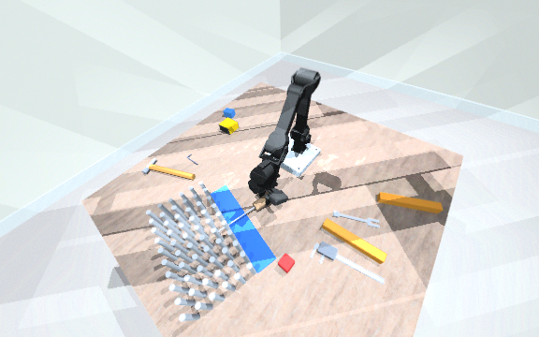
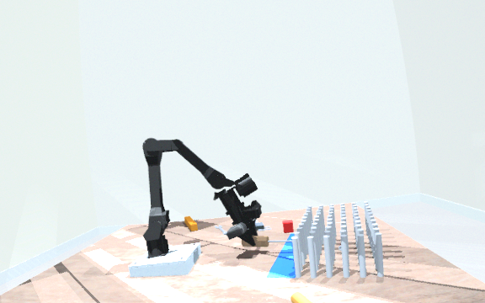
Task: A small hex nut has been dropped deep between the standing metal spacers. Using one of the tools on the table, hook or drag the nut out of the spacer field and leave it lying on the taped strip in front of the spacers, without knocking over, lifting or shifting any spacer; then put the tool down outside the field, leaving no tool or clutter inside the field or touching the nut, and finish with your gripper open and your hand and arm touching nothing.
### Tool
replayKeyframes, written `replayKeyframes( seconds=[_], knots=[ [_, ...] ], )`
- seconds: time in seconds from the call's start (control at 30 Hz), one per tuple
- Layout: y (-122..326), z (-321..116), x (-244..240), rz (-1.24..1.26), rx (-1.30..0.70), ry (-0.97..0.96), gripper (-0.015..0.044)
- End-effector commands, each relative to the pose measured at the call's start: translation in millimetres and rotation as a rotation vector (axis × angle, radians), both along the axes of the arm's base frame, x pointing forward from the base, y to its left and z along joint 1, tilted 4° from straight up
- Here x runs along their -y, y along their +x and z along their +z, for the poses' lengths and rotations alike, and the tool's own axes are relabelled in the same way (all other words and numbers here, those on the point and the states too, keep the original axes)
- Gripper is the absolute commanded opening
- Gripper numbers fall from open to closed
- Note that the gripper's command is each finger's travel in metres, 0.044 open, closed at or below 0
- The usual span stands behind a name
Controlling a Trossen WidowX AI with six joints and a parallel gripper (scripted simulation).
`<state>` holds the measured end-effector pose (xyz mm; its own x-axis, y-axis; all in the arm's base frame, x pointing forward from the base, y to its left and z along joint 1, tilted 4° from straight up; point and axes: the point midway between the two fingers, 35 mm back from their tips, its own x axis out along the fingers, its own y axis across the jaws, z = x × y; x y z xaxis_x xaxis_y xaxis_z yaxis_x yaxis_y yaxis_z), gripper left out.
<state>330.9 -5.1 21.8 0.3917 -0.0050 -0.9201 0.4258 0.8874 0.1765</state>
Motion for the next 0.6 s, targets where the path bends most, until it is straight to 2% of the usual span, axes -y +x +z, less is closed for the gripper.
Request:
replayKeyframes(
  seconds=[0.0,0.57],
  knots=[
    [7.5,4.2,0.8,0.004,0.017,0.001,0.0],
    [18.2,4.0,5.9,0.004,0.018,0.0,0.0]
  ],
)
